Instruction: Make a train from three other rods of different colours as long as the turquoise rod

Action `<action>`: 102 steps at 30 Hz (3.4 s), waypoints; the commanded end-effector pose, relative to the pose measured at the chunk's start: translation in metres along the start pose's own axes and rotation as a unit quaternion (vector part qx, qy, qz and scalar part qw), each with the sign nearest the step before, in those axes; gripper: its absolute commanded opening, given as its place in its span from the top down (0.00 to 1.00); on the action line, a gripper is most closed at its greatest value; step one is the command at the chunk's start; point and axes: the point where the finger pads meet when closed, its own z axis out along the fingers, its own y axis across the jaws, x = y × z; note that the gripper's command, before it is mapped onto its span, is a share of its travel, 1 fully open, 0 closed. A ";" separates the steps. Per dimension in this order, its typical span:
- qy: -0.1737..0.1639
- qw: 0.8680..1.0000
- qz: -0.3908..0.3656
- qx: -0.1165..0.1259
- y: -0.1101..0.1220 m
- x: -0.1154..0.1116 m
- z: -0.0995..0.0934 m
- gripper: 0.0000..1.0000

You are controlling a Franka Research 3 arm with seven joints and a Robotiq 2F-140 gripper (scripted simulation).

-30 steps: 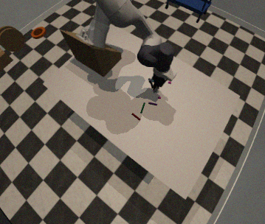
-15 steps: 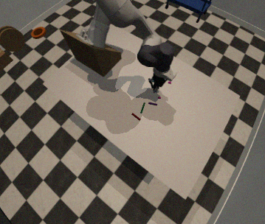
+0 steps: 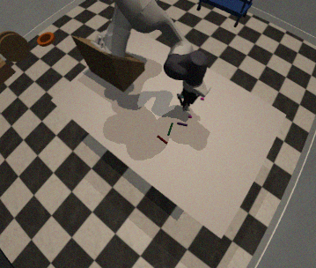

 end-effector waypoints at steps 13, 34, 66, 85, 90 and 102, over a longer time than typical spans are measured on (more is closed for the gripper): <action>0.001 1.000 0.002 0.000 0.000 0.001 -0.076 0.97; 0.003 0.998 -0.070 -0.001 0.050 0.021 -0.101 0.97; 0.001 0.978 -0.208 0.000 0.146 0.040 -0.099 0.97; 0.001 0.978 -0.208 0.000 0.146 0.040 -0.075 0.97; 0.001 0.978 -0.208 0.000 0.146 0.040 -0.053 0.97; 0.001 0.978 -0.208 0.000 0.146 0.041 -0.018 0.97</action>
